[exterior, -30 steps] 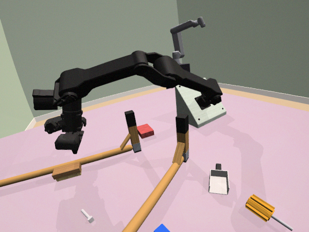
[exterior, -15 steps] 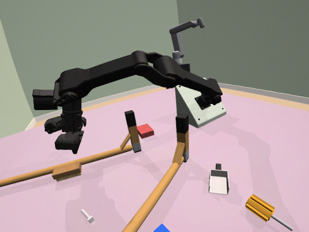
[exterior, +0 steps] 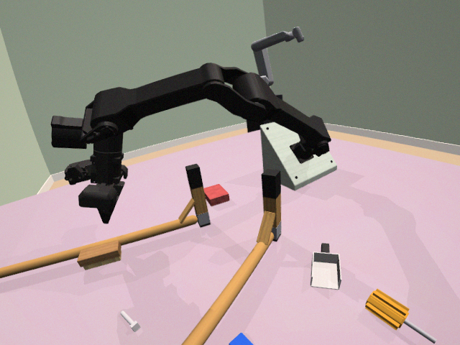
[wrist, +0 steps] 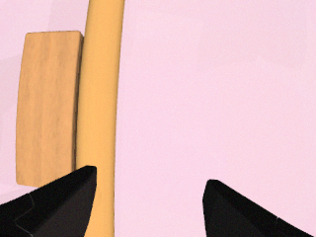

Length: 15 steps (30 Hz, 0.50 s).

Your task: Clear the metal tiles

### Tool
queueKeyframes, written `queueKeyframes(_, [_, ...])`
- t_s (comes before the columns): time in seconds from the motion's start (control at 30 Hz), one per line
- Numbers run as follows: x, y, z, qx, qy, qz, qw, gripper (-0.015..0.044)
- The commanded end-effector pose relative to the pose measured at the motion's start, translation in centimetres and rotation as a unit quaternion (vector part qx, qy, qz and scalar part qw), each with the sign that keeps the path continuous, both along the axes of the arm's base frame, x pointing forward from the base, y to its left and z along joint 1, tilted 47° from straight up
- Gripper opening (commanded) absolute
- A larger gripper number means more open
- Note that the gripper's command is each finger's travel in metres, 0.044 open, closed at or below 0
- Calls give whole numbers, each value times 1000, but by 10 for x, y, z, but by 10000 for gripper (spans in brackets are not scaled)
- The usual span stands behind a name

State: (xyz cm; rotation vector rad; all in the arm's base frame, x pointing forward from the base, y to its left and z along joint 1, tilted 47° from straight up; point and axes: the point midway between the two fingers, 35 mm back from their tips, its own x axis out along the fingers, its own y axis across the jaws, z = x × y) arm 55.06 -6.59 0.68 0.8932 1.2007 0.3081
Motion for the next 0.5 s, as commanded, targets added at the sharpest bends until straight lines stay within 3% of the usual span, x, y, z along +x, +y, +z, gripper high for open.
queueKeyframes(0.0, [-2, -16, 19, 5, -19, -18, 1000, 315])
queueKeyframes(0.17, [-7, -33, 35, 9, -37, -37, 999, 440])
queueKeyframes(0.47, [-20, -62, 62, 14, -68, -70, 995, 440])
